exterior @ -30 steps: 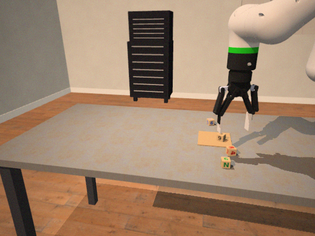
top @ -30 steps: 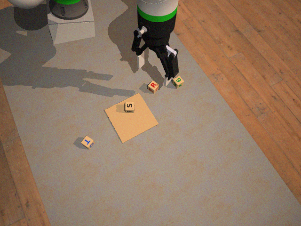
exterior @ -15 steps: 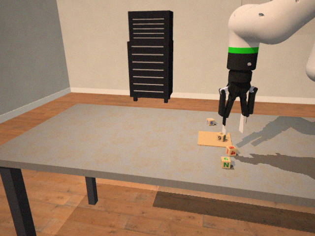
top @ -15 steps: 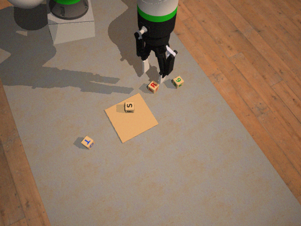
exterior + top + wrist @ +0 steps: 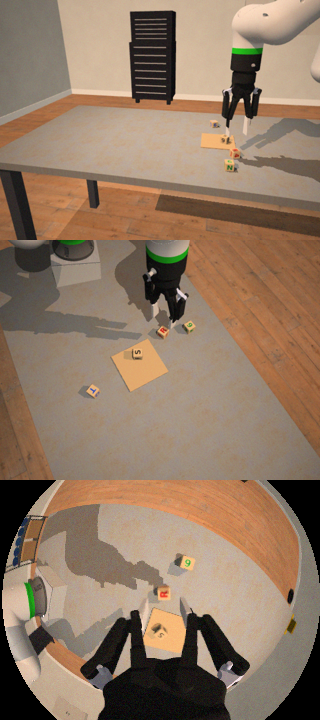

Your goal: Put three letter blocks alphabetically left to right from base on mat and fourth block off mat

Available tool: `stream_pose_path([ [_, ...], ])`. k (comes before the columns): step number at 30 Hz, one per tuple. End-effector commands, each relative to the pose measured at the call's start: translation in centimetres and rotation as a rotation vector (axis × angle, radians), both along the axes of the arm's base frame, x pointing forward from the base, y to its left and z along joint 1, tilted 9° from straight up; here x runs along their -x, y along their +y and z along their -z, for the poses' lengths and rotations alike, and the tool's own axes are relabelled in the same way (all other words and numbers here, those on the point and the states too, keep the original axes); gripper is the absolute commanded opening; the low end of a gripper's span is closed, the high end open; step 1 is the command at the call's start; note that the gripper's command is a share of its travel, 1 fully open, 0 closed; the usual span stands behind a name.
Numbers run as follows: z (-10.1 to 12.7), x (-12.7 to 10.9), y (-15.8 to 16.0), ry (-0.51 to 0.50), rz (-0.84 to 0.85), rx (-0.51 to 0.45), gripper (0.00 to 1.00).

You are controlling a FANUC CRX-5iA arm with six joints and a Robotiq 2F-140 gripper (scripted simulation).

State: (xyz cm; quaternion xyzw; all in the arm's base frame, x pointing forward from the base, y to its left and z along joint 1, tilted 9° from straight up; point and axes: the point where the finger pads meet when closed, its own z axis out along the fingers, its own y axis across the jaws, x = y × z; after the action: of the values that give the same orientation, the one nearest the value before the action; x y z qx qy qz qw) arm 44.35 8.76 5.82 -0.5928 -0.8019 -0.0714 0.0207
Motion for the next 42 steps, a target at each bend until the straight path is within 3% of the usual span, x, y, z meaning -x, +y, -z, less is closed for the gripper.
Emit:
stream_pose_path([
  [1,0.0,0.0,0.0,0.000,0.000,0.000,0.40],
  [16,0.6,0.0,0.1,0.000,0.000,0.000,0.40],
  [42,4.0,-0.2,0.6,0.000,0.000,0.000,0.40],
])
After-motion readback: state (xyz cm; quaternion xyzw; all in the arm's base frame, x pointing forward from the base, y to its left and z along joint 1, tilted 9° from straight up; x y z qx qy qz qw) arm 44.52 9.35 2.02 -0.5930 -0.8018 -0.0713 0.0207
